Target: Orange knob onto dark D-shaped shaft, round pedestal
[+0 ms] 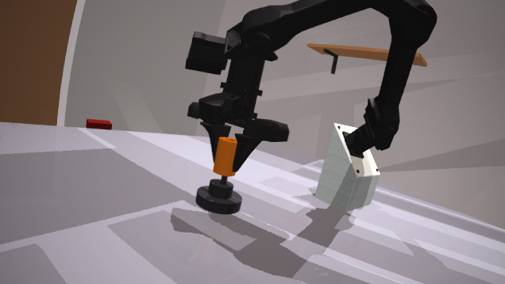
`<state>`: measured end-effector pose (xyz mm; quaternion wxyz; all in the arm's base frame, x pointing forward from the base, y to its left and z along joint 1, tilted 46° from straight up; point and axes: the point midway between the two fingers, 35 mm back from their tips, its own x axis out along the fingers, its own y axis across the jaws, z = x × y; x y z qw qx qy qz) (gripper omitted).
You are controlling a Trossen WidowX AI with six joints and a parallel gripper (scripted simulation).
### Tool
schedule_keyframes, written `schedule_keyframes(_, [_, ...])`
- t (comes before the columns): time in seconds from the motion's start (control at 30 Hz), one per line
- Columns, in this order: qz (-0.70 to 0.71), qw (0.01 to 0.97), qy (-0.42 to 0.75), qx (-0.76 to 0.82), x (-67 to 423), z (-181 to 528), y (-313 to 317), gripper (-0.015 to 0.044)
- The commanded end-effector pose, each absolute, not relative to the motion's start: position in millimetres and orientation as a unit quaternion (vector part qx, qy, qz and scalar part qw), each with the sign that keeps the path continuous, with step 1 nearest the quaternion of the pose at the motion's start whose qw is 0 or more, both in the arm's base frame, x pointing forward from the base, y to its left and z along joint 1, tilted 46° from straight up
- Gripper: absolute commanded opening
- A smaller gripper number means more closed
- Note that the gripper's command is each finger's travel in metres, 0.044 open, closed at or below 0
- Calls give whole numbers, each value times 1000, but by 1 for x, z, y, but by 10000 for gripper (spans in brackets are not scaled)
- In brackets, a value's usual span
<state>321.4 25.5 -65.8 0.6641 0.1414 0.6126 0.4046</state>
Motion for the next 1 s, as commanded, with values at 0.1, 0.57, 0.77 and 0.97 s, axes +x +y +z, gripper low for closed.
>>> schedule_keyframes(0.1, [426, 669, 597, 118, 321, -68, 26, 0])
schedule_keyframes(0.57, [426, 669, 597, 118, 322, -65, 25, 0])
schedule_keyframes(0.77, [462, 675, 570, 76, 323, -65, 25, 0])
schedule_keyframes(0.97, [486, 678, 550, 48, 321, -68, 26, 0])
